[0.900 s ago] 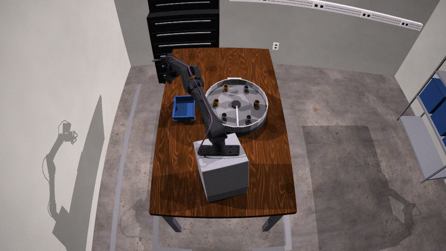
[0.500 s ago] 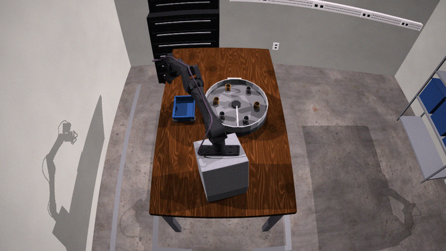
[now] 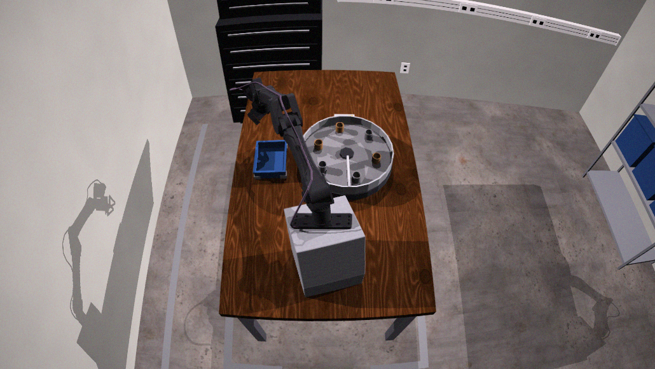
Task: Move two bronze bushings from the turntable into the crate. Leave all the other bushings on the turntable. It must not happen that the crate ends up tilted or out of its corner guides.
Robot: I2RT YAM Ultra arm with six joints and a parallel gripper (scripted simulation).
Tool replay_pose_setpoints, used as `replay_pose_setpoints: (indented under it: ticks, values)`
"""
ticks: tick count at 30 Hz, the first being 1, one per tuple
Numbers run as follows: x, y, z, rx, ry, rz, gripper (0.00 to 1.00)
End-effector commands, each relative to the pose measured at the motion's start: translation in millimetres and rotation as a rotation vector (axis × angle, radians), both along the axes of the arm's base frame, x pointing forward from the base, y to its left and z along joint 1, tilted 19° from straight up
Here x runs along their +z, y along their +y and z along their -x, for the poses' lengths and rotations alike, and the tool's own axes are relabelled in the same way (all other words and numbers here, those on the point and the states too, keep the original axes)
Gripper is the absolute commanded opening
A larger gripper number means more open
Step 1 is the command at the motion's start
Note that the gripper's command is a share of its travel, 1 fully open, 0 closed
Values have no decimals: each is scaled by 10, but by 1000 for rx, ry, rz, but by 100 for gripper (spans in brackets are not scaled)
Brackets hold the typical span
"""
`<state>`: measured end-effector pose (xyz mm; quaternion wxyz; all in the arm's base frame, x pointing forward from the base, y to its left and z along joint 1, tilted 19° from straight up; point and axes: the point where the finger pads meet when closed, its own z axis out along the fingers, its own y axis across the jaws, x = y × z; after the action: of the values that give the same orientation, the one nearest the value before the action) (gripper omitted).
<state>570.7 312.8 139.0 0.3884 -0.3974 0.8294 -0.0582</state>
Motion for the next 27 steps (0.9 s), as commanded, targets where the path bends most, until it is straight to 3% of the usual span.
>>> replay_pose_setpoints:
  ticks: [1,5,7,9,14,22,24,25,27]
  values:
    - [166,-431,-52,-2,-2,30,100]
    - [111,-900,-73,-9,34,73,100]
    - [111,-900,-73,-9,34,73,100]
    - [49,-1364,-39,-15,75,111,100]
    - [-31,-1938,73,-20,130,150,100]
    - [-203,-2893,499,-23,247,191,100]
    - [-203,-2893,499,-23,247,191,100]
    - [-231,-3135,623,-25,262,195,100]
    - [-288,-3330,802,-23,302,196,100]
